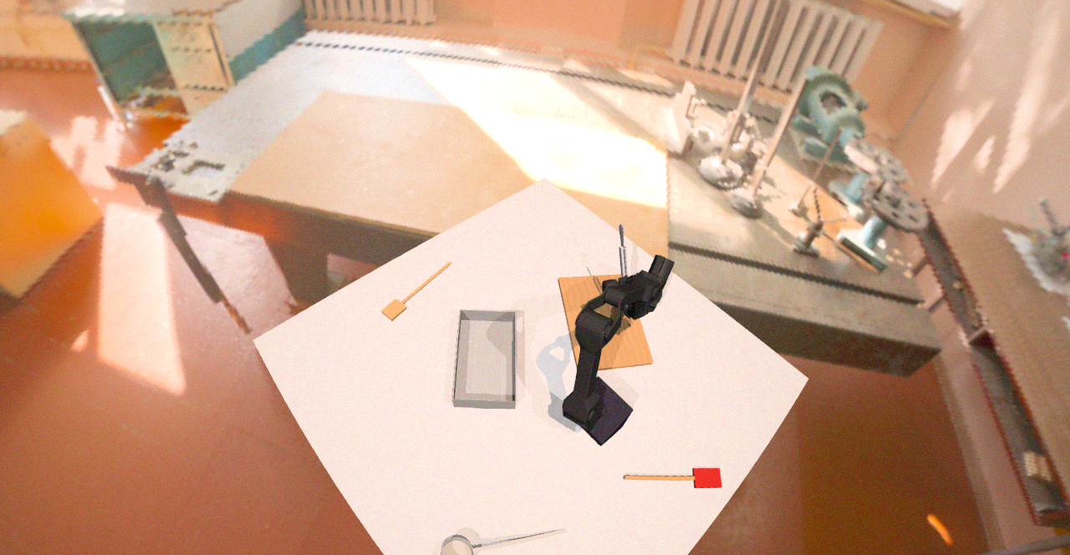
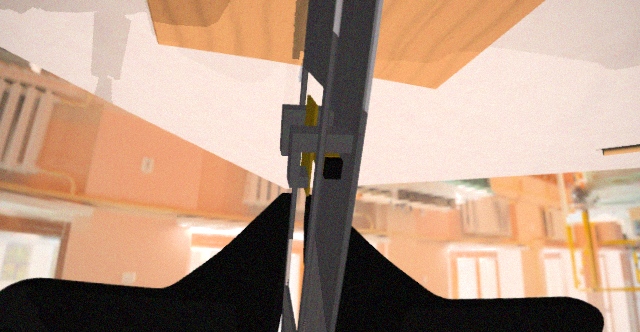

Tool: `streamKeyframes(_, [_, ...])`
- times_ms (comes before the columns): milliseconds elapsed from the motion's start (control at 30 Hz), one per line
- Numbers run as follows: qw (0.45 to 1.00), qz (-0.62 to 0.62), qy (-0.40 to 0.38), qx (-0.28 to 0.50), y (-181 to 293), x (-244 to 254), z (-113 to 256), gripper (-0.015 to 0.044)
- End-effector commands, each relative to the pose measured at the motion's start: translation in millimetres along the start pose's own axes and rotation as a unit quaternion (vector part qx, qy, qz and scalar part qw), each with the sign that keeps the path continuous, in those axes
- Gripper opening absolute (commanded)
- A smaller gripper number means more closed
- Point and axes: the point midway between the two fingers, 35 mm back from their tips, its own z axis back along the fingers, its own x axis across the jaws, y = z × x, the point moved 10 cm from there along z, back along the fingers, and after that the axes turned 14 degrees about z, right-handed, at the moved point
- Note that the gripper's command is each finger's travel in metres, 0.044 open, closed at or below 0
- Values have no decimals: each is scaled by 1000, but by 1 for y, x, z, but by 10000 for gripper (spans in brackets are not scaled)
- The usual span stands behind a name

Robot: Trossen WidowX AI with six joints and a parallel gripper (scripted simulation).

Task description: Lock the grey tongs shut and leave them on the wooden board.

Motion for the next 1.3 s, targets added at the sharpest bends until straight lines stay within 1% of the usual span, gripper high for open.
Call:
streamKeyframes(0, [999, 6, 1, -33, 11, 5, -3, -150])
streamKeyframes(633, [982, 11, 34, -185, 45, 8, -17, -150])
streamKeyframes(1267, [939, 30, 86, -333, 78, -6, -21, -150])
